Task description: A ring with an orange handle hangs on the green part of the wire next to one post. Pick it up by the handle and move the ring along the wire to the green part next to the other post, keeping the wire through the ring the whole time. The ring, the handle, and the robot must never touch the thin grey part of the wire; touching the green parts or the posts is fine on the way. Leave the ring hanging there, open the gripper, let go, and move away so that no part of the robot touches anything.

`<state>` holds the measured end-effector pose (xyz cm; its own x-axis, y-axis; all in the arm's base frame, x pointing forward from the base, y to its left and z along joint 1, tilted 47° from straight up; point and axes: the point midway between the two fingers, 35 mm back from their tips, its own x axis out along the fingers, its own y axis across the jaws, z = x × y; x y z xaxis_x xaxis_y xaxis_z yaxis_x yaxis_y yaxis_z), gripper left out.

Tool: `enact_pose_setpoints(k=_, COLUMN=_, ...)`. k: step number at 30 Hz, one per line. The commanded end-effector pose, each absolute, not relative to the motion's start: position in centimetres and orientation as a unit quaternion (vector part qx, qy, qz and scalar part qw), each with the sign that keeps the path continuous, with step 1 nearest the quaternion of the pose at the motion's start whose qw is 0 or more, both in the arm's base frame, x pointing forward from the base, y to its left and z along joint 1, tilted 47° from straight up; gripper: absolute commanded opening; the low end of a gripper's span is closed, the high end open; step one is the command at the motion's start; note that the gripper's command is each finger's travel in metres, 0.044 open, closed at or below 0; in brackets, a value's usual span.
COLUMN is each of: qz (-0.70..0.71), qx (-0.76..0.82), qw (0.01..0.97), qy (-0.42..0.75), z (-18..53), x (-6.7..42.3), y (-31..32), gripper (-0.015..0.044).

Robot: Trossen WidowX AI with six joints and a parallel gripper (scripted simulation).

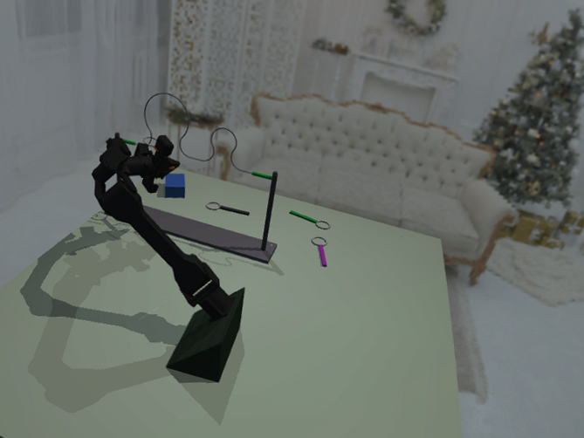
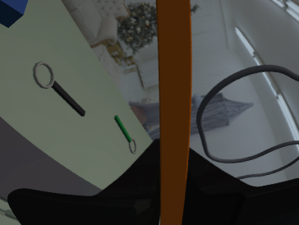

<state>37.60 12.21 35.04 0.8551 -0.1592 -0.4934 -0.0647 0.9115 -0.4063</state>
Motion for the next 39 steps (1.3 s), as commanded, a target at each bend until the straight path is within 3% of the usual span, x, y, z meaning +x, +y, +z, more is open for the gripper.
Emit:
enact_pose_setpoints(k=1, qz=-0.035, qx=-0.232, qw=0.936, qy=0.262, z=35.8, x=37.4, y=11.1, gripper=-0.0150)
enact_pose_setpoints(k=39, qz=-0.068, qx=-0.401, qw=0.879, qy=0.250, z=39.3, x=37.7, y=6.8, gripper=-0.0150)
